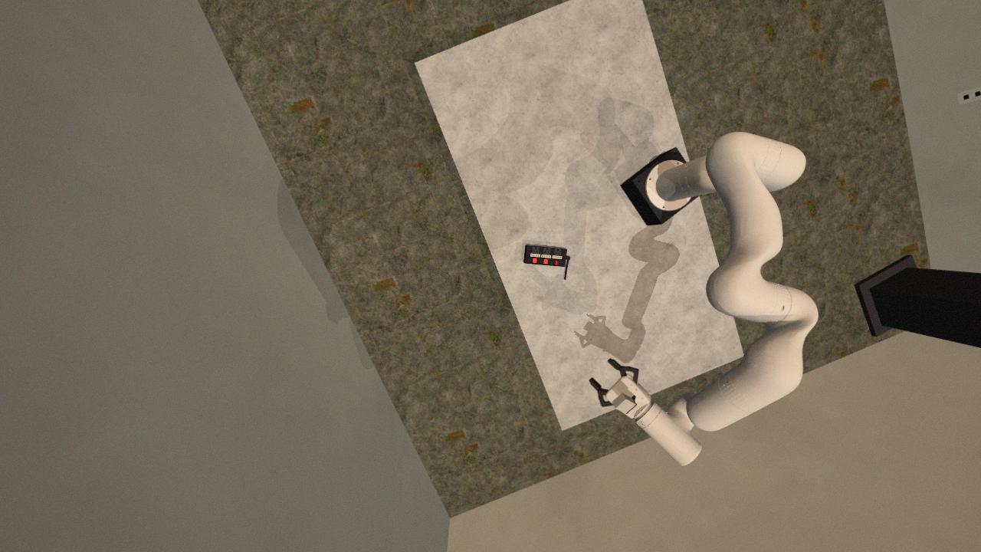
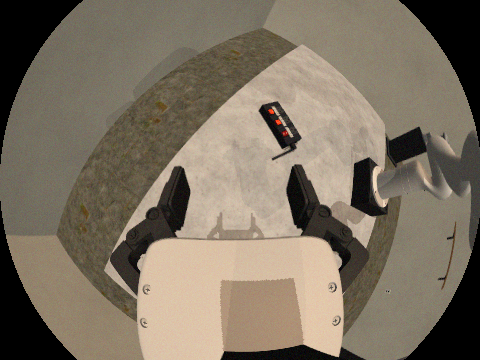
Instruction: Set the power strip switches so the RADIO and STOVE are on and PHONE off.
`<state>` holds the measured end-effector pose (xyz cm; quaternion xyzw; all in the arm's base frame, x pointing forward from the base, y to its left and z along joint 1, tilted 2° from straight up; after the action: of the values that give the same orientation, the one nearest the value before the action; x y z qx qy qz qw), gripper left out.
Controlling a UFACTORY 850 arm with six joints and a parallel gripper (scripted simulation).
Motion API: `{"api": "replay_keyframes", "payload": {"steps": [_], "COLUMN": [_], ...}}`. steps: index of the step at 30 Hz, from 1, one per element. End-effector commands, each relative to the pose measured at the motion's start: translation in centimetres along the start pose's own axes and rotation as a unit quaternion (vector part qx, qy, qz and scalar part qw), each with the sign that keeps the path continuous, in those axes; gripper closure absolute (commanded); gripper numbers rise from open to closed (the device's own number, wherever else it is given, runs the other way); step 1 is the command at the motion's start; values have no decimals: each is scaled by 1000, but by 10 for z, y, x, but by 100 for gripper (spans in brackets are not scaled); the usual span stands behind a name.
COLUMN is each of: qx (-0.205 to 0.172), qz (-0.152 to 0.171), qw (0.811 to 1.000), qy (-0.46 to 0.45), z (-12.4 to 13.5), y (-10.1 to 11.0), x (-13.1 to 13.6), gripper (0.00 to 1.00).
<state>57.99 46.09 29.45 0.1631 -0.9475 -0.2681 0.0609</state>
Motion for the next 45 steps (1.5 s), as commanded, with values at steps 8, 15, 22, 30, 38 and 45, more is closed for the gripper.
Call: {"api": "replay_keyframes", "payload": {"steps": [8,15,22,30,38,45], "qx": [0,0,0,0,0,-2], "qz": [-1,-1,-1,-1,-1,0], "qw": [1000,1000,1000,1000,1000,1000], "qy": [-1,-1,-1,-1,-1,-2], "z": [-1,-1,-1,-1,-1,-1], "y": [1,1,1,1,1,-1], "x": [0,0,0,0,0,-1], "gripper": [0,0,100,100,100,100]}}
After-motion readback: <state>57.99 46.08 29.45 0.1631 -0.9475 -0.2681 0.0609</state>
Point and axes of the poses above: the point where the finger pads meet when closed, its own y axis back along the fingers, its own x axis across the jaws, z = x × y, the point moved 9 cm from there along y, back along the fingers, and after that the axes turned 14 degrees about -y, right-handed, at the moved point
